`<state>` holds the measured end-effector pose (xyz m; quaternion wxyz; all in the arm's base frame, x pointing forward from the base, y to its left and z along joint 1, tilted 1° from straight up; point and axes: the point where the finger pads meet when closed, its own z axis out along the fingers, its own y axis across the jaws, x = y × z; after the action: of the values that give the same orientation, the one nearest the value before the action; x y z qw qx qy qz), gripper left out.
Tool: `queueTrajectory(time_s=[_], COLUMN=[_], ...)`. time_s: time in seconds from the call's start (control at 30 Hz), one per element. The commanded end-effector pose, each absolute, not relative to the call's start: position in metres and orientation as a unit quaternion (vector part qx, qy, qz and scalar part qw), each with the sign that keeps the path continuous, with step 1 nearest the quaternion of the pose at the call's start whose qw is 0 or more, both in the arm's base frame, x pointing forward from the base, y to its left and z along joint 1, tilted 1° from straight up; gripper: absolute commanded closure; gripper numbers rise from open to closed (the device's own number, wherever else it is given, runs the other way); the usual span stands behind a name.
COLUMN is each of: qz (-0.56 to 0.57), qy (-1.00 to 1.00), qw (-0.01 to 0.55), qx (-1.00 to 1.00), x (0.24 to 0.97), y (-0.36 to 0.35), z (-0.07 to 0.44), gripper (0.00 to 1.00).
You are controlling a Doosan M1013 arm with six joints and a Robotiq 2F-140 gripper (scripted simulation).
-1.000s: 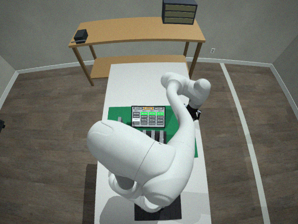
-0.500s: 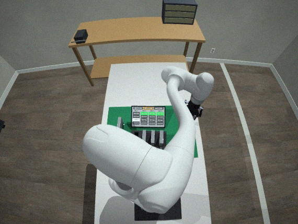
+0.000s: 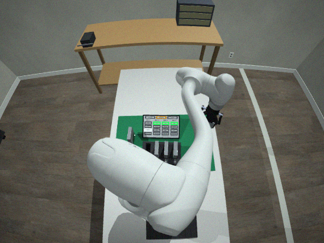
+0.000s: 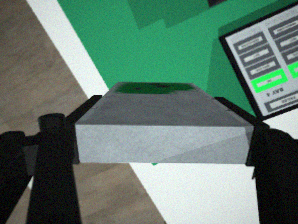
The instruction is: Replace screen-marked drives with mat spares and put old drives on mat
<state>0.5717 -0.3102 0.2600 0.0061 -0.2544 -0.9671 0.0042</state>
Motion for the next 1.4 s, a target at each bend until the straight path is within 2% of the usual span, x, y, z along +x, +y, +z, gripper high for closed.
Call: queueTrajectory(time_s=[0.0,1.37], qz=[0.004,0.004], qy=[-0.967,-0.974], qw=[0.005,0.006], qx=[-0.254,-0.226], x=[0.572,0.574], y=[-0.31,-0.296], z=[0.266,0.276], gripper=[0.9,0.9])
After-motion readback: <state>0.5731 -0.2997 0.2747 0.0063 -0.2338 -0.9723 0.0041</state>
